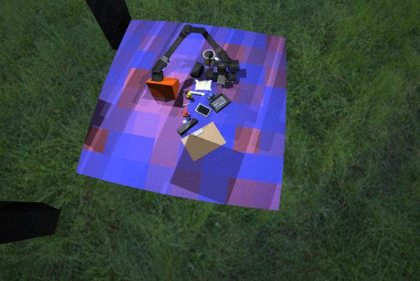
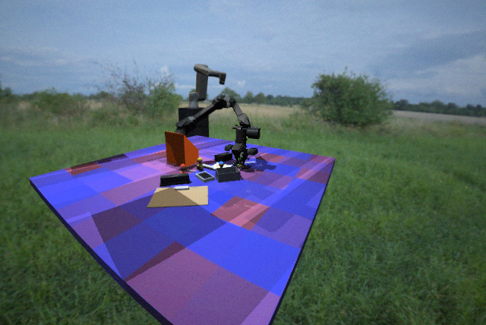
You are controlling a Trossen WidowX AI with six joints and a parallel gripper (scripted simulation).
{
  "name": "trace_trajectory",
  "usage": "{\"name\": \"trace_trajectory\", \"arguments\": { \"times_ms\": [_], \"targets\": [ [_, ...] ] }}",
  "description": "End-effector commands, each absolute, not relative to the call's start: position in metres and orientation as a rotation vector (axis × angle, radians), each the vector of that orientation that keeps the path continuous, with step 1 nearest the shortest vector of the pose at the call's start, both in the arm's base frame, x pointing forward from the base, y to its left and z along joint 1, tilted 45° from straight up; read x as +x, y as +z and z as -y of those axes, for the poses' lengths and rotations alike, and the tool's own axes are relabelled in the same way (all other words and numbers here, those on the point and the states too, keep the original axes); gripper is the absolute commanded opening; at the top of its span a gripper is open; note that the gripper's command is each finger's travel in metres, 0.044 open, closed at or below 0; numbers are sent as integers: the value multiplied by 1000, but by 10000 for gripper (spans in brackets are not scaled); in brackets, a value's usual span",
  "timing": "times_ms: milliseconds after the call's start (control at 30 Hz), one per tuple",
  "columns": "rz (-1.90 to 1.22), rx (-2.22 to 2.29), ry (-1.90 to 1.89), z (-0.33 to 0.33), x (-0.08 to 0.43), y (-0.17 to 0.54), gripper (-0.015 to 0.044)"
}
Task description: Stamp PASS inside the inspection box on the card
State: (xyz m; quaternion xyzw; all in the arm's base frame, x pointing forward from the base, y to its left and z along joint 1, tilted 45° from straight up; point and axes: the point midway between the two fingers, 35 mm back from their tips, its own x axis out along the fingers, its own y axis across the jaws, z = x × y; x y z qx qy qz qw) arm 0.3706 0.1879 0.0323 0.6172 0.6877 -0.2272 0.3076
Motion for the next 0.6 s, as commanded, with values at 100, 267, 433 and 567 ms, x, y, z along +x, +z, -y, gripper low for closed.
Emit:
{"name": "trace_trajectory", "arguments": {
  "times_ms": [100,267,433,567],
  "targets": [
    [-1818,1631,-598,-188,371,33,268],
    [-1812,1628,-611,-145,379,71,268],
    [-1815,1631,-616,-104,376,113,268],
    [-1815,1631,-616,-103,376,114,268]
  ]
}}
